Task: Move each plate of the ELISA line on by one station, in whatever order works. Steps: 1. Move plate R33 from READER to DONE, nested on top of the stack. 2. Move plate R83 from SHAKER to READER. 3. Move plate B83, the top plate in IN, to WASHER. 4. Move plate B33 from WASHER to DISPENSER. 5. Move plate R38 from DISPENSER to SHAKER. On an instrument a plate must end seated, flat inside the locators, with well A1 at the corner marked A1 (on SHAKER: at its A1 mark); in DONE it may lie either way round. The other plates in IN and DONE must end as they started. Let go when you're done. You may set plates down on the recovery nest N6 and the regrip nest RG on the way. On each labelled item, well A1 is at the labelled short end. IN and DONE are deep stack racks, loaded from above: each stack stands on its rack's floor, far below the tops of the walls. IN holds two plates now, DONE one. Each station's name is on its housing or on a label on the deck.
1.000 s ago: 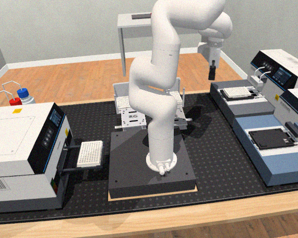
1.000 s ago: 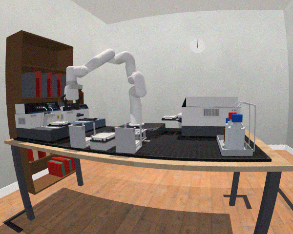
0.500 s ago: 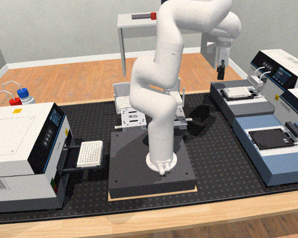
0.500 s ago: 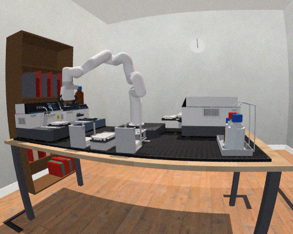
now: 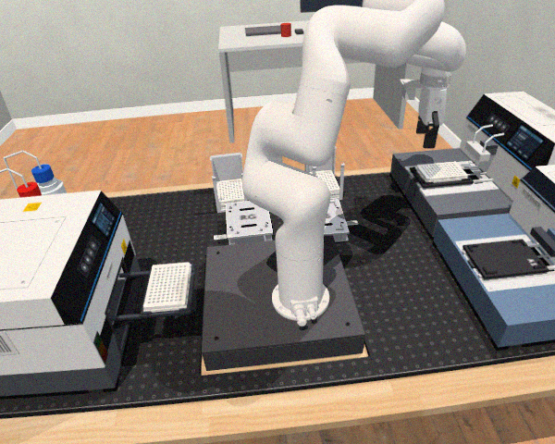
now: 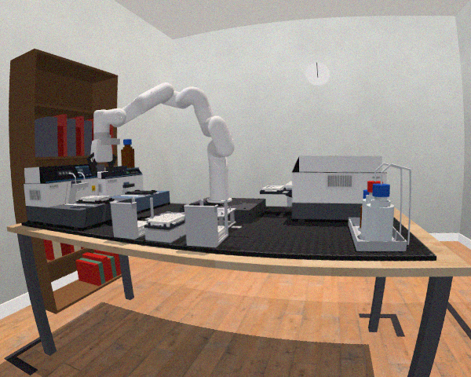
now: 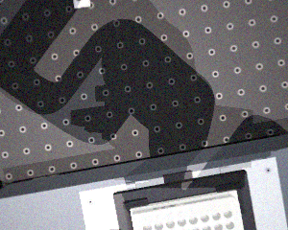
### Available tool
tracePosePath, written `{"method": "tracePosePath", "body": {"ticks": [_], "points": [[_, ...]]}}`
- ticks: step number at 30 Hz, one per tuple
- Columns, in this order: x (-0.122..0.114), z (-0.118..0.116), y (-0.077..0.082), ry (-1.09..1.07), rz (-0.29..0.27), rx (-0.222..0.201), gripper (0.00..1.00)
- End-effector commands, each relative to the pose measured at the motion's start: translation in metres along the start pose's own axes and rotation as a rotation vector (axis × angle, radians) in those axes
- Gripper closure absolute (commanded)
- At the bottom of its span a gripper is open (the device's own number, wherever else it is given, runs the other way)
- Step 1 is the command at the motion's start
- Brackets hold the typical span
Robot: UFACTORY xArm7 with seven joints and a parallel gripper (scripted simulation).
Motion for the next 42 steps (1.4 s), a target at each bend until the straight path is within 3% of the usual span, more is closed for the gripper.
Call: {"method": "tracePosePath", "body": {"ticks": [1,6,20,42], "points": [[-0.008,0.004,0.002,0.002,-0.001,-0.003,0.00],[-0.024,0.010,0.002,0.176,-0.001,-0.003,0.00],[-0.062,0.023,0.002,0.176,-0.001,-0.003,0.00],[-0.063,0.023,0.002,0.176,-0.001,-0.003,0.00]]}}
Point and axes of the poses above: the point where the finger pads meet when closed, its own y axis back along the fingers, its own z axis across the jaws, x = y × z, the point moved 4 cm from there along y, back along the fingers, and after that the axes turned 13 degrees about -y, right-handed, at the moved point
